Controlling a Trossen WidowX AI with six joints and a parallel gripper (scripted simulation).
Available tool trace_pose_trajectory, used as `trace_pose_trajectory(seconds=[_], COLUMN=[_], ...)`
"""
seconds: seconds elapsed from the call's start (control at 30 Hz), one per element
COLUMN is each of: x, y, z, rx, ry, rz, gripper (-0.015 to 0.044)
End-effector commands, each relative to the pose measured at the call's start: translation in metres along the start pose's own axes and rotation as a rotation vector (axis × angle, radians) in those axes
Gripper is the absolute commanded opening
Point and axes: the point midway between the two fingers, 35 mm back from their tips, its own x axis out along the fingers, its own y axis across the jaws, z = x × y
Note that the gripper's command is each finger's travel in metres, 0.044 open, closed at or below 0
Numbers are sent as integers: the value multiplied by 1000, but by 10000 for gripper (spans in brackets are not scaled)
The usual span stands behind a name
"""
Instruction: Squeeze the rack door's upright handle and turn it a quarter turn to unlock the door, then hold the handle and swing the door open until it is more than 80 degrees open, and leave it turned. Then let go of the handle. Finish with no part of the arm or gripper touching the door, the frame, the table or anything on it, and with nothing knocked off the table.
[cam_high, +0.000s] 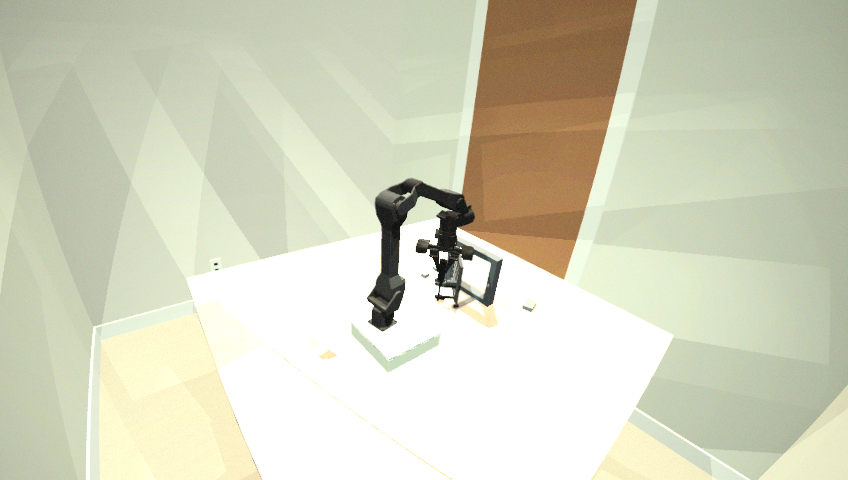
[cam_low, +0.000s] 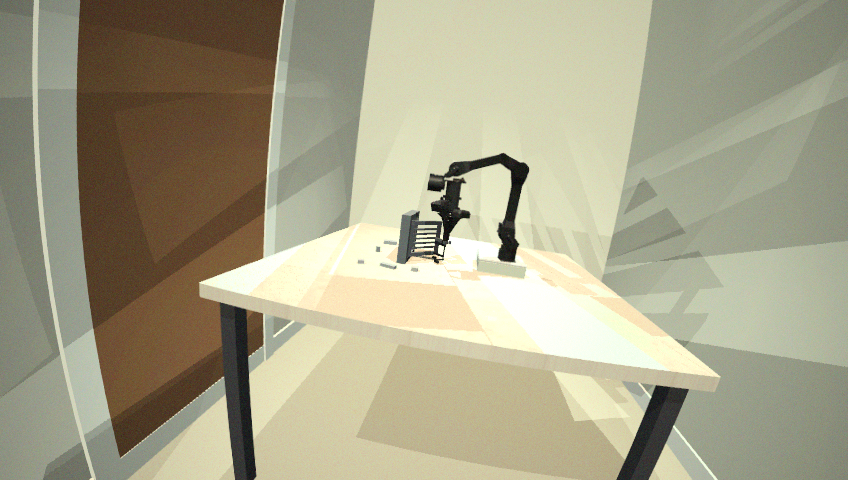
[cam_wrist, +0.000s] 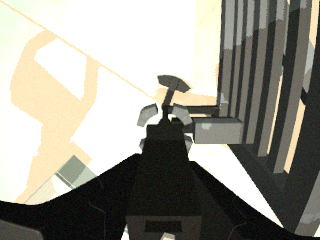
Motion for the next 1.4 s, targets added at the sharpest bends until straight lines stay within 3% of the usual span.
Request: trace_pose_trajectory(seconds=[0.0,1.37], x=[1,1], y=[8,80], z=[2,41], rx=[68,603], ry=[-6,-7], rz=[1,10], gripper=[10,10])
